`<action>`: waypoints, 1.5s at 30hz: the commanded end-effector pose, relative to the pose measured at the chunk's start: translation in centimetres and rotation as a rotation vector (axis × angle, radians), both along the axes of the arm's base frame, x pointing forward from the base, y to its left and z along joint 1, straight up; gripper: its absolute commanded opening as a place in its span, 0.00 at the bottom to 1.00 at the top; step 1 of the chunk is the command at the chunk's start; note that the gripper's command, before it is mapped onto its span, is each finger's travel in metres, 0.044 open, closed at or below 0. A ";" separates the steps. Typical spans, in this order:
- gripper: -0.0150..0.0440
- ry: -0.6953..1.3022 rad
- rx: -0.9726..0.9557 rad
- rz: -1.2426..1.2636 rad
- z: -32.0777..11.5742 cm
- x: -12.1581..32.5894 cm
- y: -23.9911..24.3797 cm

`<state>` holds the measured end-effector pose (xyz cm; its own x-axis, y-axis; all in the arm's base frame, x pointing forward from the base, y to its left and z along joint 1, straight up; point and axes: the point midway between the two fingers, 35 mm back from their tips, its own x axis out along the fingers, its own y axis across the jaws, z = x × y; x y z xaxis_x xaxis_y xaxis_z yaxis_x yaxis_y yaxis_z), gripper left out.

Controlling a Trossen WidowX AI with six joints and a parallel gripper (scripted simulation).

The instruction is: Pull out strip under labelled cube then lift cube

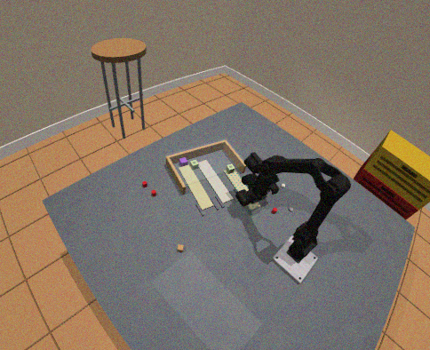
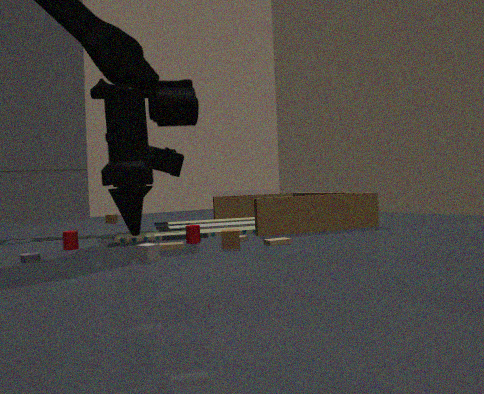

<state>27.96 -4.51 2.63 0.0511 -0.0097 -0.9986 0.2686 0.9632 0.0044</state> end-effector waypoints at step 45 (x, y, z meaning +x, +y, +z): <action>0.25 0.036 0.006 -0.003 -0.9 -7.5 1.8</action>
<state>21.92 -2.97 2.46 0.0550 -0.0089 -0.9984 0.2687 0.9632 0.0062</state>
